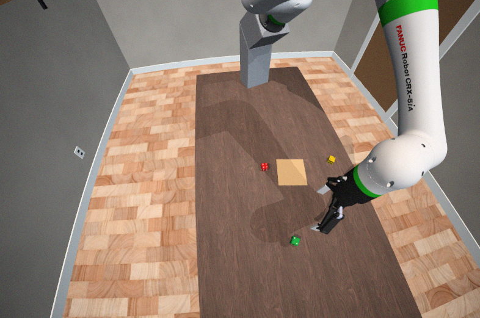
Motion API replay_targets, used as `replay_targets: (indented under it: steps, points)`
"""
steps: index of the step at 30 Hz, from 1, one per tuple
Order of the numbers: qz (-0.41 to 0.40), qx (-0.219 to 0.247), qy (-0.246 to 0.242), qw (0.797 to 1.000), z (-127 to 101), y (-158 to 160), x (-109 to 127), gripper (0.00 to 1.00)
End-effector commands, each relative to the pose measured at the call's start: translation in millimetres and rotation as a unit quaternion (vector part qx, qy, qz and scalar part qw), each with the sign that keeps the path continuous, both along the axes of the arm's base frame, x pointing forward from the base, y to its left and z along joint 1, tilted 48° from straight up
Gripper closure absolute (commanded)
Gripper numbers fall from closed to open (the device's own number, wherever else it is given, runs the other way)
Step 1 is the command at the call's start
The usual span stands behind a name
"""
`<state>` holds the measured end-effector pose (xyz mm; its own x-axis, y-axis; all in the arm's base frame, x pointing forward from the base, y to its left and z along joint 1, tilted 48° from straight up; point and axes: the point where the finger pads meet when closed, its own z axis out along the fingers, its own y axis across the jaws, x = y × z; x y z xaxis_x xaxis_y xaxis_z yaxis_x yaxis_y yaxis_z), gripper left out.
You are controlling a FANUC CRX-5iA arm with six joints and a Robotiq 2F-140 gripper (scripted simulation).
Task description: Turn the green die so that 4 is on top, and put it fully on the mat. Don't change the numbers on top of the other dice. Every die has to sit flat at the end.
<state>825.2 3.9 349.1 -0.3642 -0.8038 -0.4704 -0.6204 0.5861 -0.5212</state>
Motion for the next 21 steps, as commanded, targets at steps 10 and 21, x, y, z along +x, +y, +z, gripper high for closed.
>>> replay_targets:
  steps: [10,21]
  points:
    - [0.002,0.063,0.004,0.998,32,-66,44,0.0]
    - [0.012,0.083,-0.007,0.996,48,-92,57,0.0]
